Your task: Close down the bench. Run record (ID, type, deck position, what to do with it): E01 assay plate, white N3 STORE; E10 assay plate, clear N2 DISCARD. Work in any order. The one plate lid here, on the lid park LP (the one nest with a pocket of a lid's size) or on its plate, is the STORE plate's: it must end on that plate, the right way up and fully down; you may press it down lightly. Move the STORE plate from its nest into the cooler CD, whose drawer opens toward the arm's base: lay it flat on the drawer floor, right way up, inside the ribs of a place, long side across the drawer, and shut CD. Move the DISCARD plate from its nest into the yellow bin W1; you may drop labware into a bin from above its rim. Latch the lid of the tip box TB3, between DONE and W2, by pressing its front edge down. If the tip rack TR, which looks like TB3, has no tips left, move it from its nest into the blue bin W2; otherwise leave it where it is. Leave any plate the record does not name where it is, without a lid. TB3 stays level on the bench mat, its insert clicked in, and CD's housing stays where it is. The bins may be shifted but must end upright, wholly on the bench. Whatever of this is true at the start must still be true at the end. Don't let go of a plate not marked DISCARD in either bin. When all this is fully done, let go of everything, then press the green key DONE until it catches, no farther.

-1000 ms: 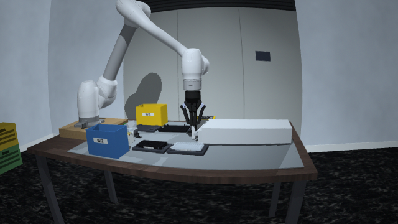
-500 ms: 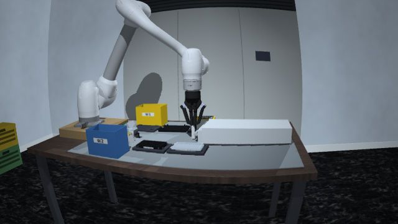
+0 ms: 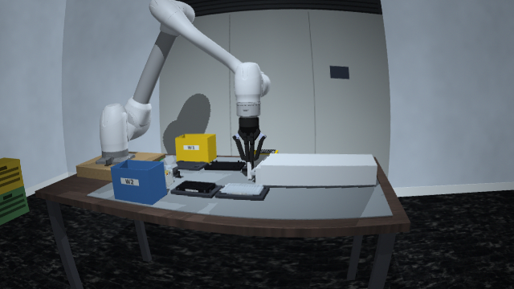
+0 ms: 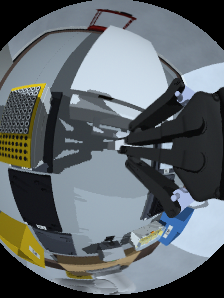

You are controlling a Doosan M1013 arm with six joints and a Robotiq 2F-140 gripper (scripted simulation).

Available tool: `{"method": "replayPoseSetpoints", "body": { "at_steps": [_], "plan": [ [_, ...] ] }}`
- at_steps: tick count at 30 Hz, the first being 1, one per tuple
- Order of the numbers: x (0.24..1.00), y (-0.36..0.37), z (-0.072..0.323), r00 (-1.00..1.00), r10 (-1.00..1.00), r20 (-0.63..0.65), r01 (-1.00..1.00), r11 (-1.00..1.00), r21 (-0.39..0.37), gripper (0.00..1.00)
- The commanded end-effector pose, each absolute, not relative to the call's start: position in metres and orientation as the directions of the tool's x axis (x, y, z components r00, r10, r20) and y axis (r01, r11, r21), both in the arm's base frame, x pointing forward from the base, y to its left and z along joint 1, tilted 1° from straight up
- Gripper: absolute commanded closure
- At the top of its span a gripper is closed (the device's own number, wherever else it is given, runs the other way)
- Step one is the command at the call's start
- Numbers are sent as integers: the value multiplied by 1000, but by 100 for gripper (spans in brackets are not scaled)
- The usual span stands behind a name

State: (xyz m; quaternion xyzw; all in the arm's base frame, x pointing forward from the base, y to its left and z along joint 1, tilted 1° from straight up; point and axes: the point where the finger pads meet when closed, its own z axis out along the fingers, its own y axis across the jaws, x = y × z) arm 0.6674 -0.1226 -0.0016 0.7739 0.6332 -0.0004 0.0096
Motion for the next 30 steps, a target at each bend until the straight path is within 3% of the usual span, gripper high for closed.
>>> {"method": "replayPoseSetpoints", "body": {
  "at_steps": [1, 30],
  "plan": [
    [666, -122, -1, 198, 980, -13, 980, -198, 16, 100],
    [633, -116, -2, 198, 980, -13, 980, -198, 16, 100]
  ]
}}
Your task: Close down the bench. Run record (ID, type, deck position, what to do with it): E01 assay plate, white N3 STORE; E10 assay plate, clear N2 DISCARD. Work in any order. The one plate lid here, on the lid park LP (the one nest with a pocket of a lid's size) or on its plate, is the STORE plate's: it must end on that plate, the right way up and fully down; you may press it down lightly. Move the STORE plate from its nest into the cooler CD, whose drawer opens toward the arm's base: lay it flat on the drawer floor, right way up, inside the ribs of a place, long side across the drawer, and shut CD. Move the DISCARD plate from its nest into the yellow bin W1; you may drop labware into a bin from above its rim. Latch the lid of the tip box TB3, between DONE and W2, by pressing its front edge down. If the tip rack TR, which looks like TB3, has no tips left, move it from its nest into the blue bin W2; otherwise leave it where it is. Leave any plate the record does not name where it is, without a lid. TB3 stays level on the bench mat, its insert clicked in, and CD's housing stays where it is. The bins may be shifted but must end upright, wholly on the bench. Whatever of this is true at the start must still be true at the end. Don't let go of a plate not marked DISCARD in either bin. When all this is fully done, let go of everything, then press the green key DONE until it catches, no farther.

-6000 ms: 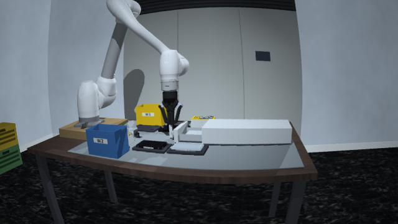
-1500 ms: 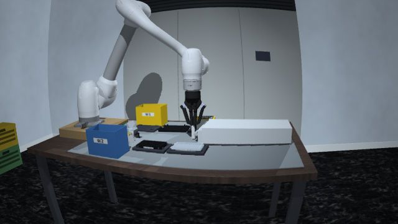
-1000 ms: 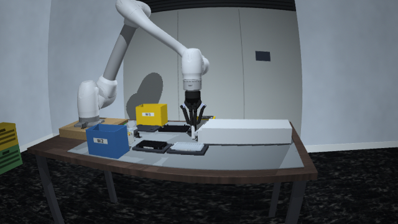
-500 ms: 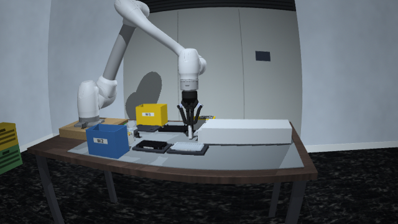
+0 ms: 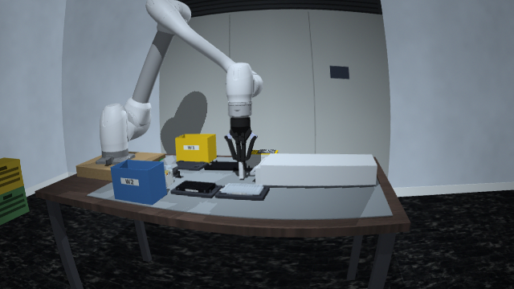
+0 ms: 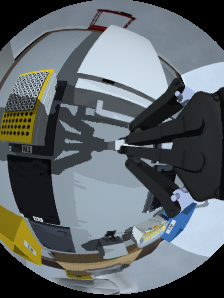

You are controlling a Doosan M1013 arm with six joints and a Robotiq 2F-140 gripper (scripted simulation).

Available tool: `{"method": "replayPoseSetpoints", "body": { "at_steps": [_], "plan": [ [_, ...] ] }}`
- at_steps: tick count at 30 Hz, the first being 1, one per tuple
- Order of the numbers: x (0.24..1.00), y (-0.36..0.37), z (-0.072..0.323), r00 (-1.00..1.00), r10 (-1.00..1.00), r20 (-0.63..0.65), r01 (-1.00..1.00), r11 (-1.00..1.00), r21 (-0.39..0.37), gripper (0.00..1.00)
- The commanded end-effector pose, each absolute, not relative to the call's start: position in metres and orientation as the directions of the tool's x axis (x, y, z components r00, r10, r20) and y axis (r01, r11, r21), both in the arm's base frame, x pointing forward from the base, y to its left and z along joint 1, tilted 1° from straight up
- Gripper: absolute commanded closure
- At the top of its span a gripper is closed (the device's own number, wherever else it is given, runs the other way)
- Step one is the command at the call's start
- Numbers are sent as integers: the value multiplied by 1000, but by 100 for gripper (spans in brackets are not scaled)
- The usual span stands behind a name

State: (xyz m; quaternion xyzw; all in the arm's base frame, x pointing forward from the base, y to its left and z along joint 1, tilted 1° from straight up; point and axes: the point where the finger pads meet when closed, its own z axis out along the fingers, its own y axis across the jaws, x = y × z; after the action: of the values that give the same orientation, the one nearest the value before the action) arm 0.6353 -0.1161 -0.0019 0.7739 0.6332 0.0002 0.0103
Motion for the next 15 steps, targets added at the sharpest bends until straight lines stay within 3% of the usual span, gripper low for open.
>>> {"method": "replayPoseSetpoints", "body": {
  "at_steps": [1, 15],
  "plan": [
    [632, -115, -2, 198, 980, -13, 980, -198, 16, 100],
    [616, -112, -2, 198, 980, -13, 980, -198, 16, 100]
  ]
}}
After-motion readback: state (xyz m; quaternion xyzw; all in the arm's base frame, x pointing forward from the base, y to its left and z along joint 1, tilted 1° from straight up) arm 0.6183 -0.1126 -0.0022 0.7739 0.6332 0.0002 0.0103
